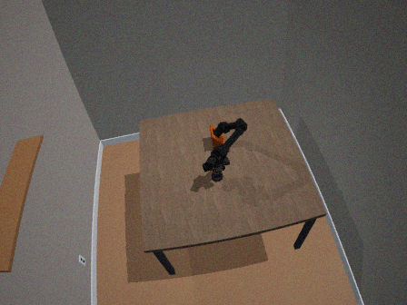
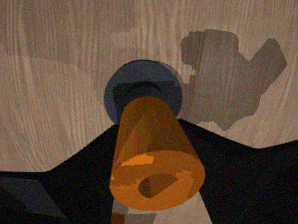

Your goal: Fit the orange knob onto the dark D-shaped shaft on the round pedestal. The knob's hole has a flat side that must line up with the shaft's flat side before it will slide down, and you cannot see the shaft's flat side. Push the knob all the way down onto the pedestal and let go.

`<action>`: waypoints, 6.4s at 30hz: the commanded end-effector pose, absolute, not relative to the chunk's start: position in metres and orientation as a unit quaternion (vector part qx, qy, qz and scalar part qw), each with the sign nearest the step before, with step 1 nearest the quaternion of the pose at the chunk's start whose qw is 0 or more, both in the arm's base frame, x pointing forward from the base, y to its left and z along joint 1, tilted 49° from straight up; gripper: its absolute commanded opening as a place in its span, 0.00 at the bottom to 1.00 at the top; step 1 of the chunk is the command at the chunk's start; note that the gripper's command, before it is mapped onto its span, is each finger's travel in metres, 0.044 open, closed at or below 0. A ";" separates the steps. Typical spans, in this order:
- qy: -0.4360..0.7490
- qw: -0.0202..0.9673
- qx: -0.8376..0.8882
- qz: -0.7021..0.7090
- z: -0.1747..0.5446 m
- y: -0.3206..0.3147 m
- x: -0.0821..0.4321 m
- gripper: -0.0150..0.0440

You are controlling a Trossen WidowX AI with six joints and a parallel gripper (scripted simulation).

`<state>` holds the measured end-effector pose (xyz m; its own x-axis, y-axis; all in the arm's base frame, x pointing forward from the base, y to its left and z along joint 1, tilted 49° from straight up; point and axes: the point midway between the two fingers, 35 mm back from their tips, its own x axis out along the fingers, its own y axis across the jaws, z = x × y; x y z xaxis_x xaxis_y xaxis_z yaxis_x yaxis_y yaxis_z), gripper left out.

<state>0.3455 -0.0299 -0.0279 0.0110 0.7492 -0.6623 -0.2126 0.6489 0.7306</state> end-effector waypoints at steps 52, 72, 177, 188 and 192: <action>0.560 0.699 0.142 0.423 -0.029 -0.027 0.345 0.25; 0.512 0.710 0.068 0.479 -0.027 -0.030 0.348 0.25; 0.402 0.708 -0.081 0.575 -0.029 -0.028 0.347 0.25; 0.402 0.708 -0.081 0.575 -0.028 -0.031 0.346 0.25; 0.399 0.708 -0.084 0.577 -0.026 -0.032 0.347 0.25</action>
<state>0.3456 -0.0292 -0.0281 0.0110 0.7493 -0.6622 -0.8793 0.3226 0.3504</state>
